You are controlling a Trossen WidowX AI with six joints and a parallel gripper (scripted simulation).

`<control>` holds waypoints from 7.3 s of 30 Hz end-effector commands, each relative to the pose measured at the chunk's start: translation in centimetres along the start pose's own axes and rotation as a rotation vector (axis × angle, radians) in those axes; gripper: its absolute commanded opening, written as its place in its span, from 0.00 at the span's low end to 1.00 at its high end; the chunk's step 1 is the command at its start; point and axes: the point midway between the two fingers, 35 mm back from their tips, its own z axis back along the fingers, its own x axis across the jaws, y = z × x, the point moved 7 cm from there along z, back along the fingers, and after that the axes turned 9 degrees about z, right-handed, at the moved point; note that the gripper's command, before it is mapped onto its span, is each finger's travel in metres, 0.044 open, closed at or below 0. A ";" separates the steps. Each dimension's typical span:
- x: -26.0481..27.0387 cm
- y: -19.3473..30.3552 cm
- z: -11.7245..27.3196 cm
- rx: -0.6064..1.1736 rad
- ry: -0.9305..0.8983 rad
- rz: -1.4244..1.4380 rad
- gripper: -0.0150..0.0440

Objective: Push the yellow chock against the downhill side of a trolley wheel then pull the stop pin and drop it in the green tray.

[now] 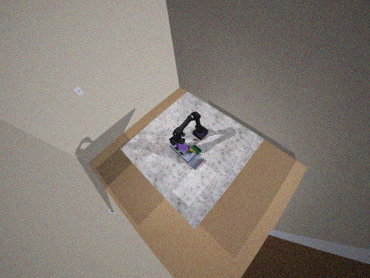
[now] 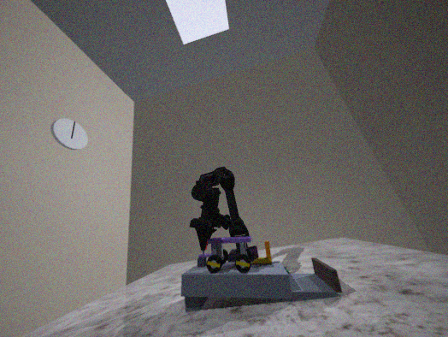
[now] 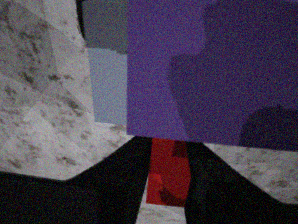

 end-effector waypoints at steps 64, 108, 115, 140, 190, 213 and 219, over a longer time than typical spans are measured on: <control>0.2 0.5 3.7 -0.001 0.005 0.002 0.25; 4.9 2.9 3.6 0.001 0.001 0.003 0.25; 7.1 2.6 3.5 0.001 -0.001 0.004 0.25; 7.6 -2.3 4.2 -0.004 -0.001 0.004 0.25; 5.5 -19.8 6.4 -0.022 0.000 0.003 0.25; 5.8 -19.8 6.5 -0.101 0.058 0.466 0.25; 5.8 -19.4 6.4 -0.128 0.083 0.645 0.25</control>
